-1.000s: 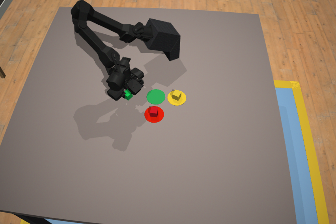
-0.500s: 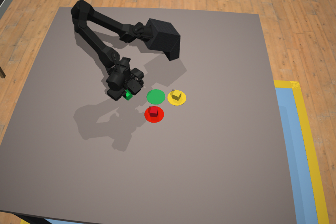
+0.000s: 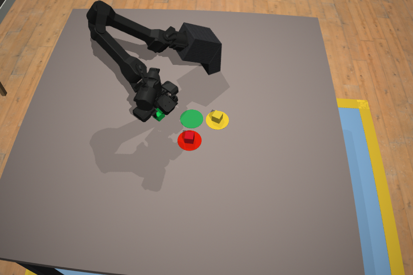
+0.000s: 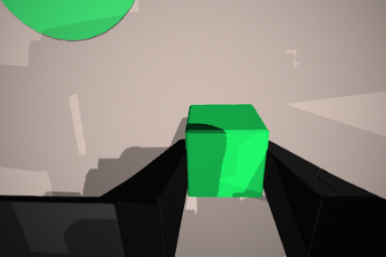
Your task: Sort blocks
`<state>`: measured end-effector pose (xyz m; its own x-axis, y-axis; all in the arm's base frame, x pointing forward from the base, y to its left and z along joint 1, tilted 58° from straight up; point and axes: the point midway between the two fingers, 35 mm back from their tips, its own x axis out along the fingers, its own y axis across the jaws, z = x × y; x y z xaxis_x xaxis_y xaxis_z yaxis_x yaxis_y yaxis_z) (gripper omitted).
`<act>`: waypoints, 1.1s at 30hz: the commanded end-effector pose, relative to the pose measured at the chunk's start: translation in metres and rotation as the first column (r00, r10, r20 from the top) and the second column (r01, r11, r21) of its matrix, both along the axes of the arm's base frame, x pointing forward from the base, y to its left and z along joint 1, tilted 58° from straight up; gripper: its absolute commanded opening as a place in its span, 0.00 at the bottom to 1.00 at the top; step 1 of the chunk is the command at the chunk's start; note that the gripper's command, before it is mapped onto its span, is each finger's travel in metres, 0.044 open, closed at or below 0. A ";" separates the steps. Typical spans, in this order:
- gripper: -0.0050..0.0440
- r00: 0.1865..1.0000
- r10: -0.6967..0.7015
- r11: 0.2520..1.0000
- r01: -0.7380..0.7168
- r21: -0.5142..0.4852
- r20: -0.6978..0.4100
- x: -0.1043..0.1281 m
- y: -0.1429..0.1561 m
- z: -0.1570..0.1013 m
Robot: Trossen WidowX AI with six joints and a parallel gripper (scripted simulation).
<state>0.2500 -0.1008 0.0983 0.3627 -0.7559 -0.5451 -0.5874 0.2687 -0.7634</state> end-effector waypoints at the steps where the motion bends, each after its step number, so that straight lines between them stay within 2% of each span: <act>1: 0.32 1.000 -0.007 1.000 0.007 0.013 0.011 -0.001 0.013 0.009; 23: 0.32 1.000 -0.005 1.000 0.005 -0.003 0.013 -0.028 0.059 0.046; 33: 0.32 1.000 0.003 1.000 -0.002 -0.023 0.016 -0.035 0.067 0.056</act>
